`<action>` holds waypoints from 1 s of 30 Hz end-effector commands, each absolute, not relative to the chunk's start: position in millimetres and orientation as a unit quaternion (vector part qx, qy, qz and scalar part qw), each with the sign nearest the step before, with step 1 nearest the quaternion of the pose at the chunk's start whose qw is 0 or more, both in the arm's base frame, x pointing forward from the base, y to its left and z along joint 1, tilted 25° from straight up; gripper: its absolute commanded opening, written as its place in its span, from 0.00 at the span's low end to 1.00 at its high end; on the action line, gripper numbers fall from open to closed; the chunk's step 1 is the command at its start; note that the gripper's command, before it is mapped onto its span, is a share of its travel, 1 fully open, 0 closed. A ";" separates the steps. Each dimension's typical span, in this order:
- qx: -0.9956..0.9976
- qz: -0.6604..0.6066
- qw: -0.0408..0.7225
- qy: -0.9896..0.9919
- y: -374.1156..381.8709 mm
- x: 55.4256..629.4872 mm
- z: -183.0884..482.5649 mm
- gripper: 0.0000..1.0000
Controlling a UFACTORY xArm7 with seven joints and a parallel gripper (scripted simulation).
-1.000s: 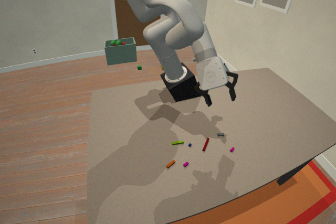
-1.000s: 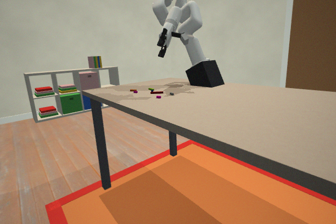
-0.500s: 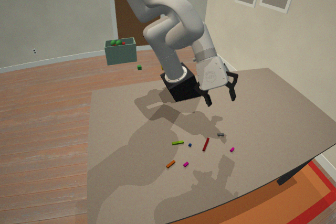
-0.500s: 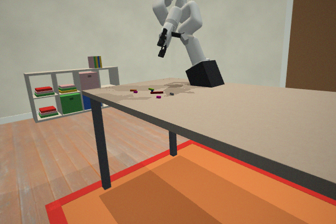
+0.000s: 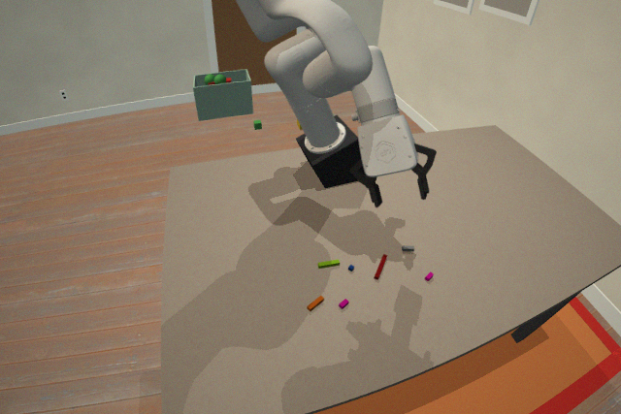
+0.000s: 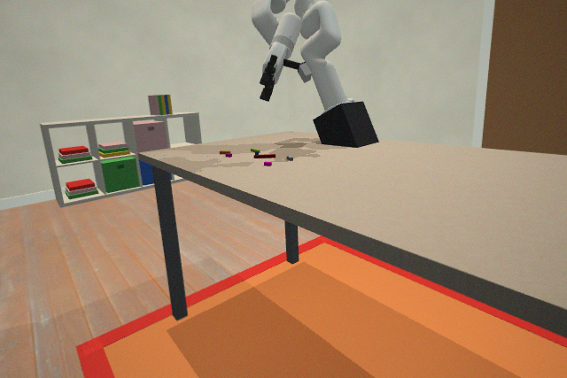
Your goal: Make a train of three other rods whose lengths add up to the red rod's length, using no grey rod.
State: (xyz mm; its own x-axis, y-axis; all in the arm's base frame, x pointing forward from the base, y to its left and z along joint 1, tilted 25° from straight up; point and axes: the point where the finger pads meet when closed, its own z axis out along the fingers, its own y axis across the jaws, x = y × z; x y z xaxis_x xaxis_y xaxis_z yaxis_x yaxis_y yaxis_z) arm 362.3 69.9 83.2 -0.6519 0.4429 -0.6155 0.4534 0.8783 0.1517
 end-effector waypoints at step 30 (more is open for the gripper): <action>0.138 -0.159 0.231 0.950 -12.9 381.0 59.2 1.00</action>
State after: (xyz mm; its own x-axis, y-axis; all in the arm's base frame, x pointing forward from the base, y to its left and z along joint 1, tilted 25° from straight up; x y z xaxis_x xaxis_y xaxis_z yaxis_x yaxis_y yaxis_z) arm 378.4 1.9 63.6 -0.8103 0.2301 -0.5390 0.3706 0.9136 -0.1672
